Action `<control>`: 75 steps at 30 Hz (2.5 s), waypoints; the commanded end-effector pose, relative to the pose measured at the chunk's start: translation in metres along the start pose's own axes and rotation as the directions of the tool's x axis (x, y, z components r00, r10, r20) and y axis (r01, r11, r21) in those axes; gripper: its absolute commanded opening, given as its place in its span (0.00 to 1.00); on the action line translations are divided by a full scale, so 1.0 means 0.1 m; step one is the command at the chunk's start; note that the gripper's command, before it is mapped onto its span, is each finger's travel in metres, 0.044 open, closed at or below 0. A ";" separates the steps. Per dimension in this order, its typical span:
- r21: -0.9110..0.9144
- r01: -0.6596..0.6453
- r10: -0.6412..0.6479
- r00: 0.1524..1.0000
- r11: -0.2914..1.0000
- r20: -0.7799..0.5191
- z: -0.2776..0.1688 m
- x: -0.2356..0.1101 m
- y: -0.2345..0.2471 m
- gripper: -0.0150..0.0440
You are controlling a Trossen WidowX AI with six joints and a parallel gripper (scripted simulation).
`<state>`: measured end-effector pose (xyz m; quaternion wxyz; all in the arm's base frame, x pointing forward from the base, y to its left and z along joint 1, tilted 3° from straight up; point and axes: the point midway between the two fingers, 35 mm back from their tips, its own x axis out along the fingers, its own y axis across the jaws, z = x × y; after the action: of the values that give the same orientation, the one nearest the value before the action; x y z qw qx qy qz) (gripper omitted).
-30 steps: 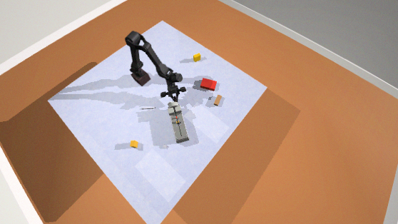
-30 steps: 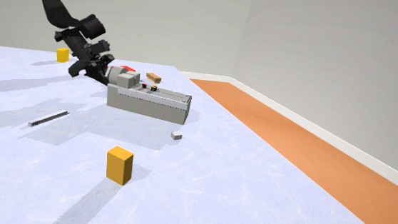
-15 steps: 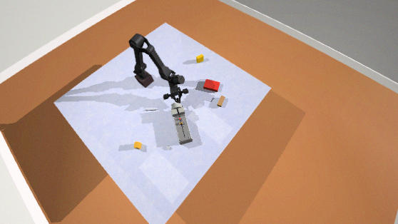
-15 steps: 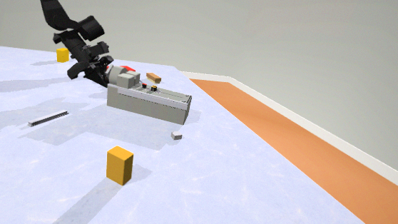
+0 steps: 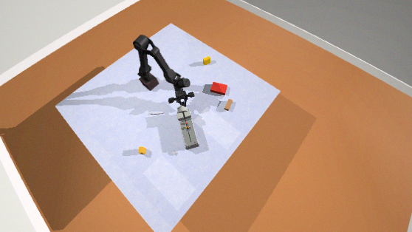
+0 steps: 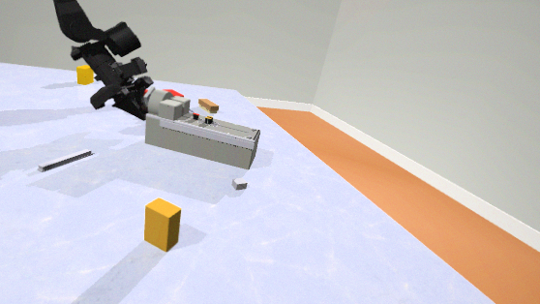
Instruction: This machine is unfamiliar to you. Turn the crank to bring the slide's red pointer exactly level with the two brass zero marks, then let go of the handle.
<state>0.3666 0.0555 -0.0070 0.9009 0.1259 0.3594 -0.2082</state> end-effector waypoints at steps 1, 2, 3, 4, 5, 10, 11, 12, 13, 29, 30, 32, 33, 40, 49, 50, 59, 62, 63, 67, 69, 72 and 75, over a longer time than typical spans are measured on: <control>-0.005 0.019 -0.019 1.000 1.000 -0.012 -0.03 0.03 -0.08 0.25; -0.005 0.019 -0.019 1.000 1.000 -0.012 -0.03 0.03 -0.08 0.25; -0.005 0.019 -0.019 1.000 1.000 -0.012 -0.03 0.03 -0.09 0.25; -0.005 0.019 -0.019 1.000 1.000 -0.012 -0.03 0.04 -0.09 0.25; -0.005 0.019 -0.019 1.000 1.000 -0.012 -0.03 0.04 -0.09 0.25; -0.006 0.019 -0.019 1.000 1.000 -0.012 -0.04 0.04 -0.10 0.25; -0.006 0.019 -0.019 1.000 1.000 -0.012 -0.04 0.04 -0.10 0.25; -0.006 0.019 -0.019 1.000 1.000 -0.012 -0.04 0.04 -0.11 0.25; -0.006 0.019 -0.019 1.000 1.000 -0.012 -0.04 0.04 -0.11 0.25; -0.006 0.019 -0.019 1.000 1.000 -0.012 -0.04 0.04 -0.15 0.25; -0.006 0.019 -0.019 1.000 1.000 -0.012 -0.04 0.04 -0.15 0.25; -0.006 0.019 -0.019 1.000 1.000 -0.012 -0.04 0.04 -0.15 0.25; -0.006 0.019 -0.019 1.000 1.000 -0.012 -0.04 0.04 -0.16 0.25; -0.006 0.019 -0.020 1.000 1.000 -0.012 -0.04 0.04 -0.17 0.25; -0.006 0.020 -0.020 1.000 1.000 -0.012 -0.03 0.03 -0.20 0.25; -0.006 0.020 -0.020 1.000 1.000 -0.012 -0.03 0.03 -0.20 0.25; -0.006 0.020 -0.020 1.000 1.000 -0.012 -0.02 0.02 -0.25 0.25; -0.006 0.020 -0.020 1.000 1.000 -0.012 -0.01 0.01 -0.27 0.25; -0.006 0.020 -0.020 1.000 1.000 -0.012 -0.01 0.01 -0.28 0.25; -0.007 0.020 -0.020 1.000 1.000 -0.012 0.01 -0.01 -0.31 0.25; -0.007 0.020 -0.020 1.000 1.000 -0.012 0.02 -0.02 -0.33 0.25; -0.007 0.020 -0.021 1.000 1.000 -0.012 0.04 -0.03 -0.36 0.25; -0.007 0.021 -0.021 1.000 1.000 -0.012 0.06 -0.06 -0.39 0.25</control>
<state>0.3516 0.0261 -0.0053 0.8973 0.1235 0.3678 -0.2107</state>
